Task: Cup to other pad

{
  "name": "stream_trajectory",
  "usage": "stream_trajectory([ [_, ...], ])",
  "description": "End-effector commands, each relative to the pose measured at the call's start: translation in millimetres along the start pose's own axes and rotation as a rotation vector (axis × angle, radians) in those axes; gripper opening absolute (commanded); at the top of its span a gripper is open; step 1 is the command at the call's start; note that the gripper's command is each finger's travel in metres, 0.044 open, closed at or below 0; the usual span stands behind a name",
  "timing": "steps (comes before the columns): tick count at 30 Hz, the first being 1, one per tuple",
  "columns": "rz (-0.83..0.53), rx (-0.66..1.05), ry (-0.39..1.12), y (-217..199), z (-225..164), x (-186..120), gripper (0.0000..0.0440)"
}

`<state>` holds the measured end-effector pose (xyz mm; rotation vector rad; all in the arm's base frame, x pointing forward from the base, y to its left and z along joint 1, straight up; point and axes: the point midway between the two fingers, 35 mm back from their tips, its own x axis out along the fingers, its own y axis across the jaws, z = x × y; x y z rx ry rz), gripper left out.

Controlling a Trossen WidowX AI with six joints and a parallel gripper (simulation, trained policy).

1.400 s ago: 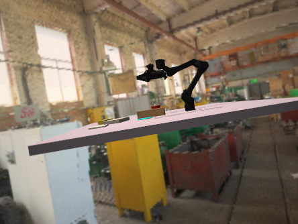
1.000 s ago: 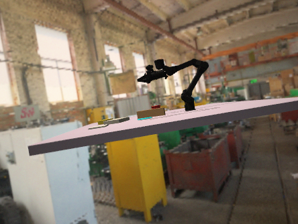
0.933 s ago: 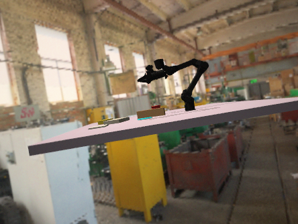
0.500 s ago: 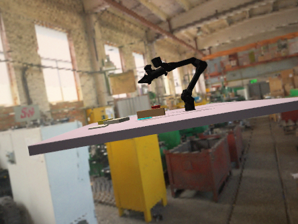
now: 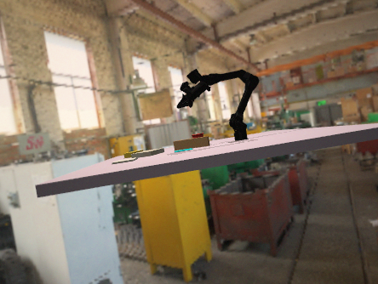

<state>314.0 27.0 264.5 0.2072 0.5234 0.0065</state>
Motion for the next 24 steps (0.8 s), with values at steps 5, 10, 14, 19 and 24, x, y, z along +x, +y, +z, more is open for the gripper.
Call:
stream_trajectory([
  [5,-0.019,0.026,0.129,2,-10,3,0.0089],
  [10,-0.039,0.03,0.21,2,-18,4,0.0095],
  [14,-0.057,0.03,0.275,1,-24,5,0.0098],
  [19,-0.082,0.025,0.356,-2,-32,4,0.0101],
  [24,-0.109,0.016,0.437,-5,-39,3,0.0101],
])
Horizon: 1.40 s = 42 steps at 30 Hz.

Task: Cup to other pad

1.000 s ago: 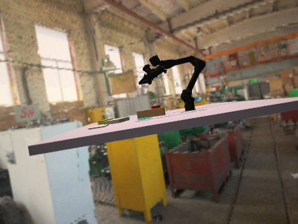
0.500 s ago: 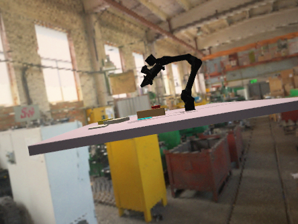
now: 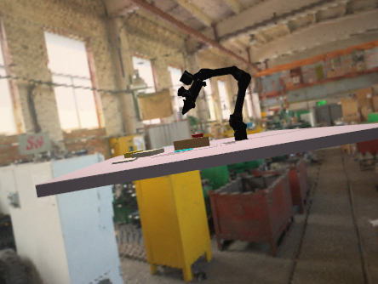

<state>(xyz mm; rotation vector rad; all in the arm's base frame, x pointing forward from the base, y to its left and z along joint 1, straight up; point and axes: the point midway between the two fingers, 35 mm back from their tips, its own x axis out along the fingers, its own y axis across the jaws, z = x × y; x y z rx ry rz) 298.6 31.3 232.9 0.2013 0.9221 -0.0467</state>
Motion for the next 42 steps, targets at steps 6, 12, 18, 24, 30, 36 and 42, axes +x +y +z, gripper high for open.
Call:
stream_trajectory([
  [6,-0.057,-0.016,0.144,-7,-13,5,0.0099],
  [12,-0.092,-0.037,0.241,-14,-22,6,0.0098],
  [18,-0.124,-0.058,0.337,-22,-32,8,0.01],
  [24,-0.152,-0.078,0.428,-31,-41,9,0.0106],
  [30,-0.177,-0.093,0.51,-41,-50,11,0.0106],
  [36,-0.196,-0.102,0.577,-52,-57,15,0.0105],
  [42,-0.209,-0.109,0.62,-62,-63,23,0.0108],
])
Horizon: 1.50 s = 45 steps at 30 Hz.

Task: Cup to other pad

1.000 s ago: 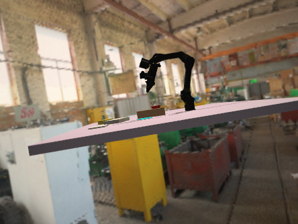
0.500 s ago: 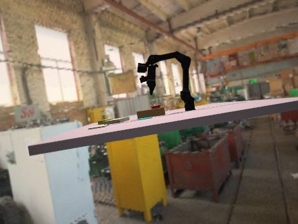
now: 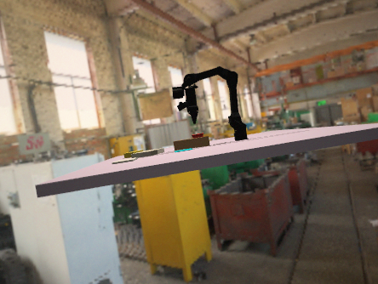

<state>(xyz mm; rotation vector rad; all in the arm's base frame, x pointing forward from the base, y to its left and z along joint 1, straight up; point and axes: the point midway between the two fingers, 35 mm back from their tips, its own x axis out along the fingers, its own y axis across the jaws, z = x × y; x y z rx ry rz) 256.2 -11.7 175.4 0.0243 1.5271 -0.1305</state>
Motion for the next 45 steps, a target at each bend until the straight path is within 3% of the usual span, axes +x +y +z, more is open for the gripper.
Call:
stream_trajectory([
  [1,-0.011,-0.01,0.036,-5,-1,10,0.011],
  [36,0.011,-0.205,0.19,-39,-16,113,0.0154],
  [37,0.015,-0.218,0.191,-38,-16,116,0.0151],
  [43,0.027,-0.309,0.193,-40,-18,126,0.0022],
  [45,0.029,-0.334,0.189,-41,-17,126,0.0],
])
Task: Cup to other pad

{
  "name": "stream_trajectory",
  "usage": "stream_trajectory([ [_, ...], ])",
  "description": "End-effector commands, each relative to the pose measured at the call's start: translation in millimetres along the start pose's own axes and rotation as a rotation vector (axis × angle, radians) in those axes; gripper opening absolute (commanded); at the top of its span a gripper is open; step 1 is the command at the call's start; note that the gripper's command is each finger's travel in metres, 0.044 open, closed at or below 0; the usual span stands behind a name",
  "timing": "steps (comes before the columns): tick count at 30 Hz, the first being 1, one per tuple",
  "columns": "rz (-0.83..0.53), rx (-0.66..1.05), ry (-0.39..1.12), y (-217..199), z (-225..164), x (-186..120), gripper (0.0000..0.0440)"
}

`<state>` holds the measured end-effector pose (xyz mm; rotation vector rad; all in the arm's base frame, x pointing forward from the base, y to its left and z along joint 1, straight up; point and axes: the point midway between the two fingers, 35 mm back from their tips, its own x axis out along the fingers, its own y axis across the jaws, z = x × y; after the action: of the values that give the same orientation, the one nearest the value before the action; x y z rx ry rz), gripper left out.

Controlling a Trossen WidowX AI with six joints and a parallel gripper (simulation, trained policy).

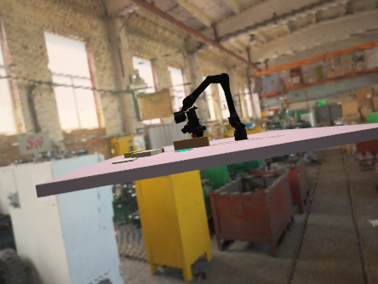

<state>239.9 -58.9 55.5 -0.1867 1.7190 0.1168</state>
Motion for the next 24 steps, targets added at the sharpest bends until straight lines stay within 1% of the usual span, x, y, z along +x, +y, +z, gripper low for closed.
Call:
stream_trajectory([
  [1,0.005,-0.053,-0.001,-1,2,3,0.0],
  [12,-0.01,-0.169,-0.053,-6,13,-16,0.0],
  [24,-0.037,-0.234,-0.107,-4,29,-45,0.0],
])
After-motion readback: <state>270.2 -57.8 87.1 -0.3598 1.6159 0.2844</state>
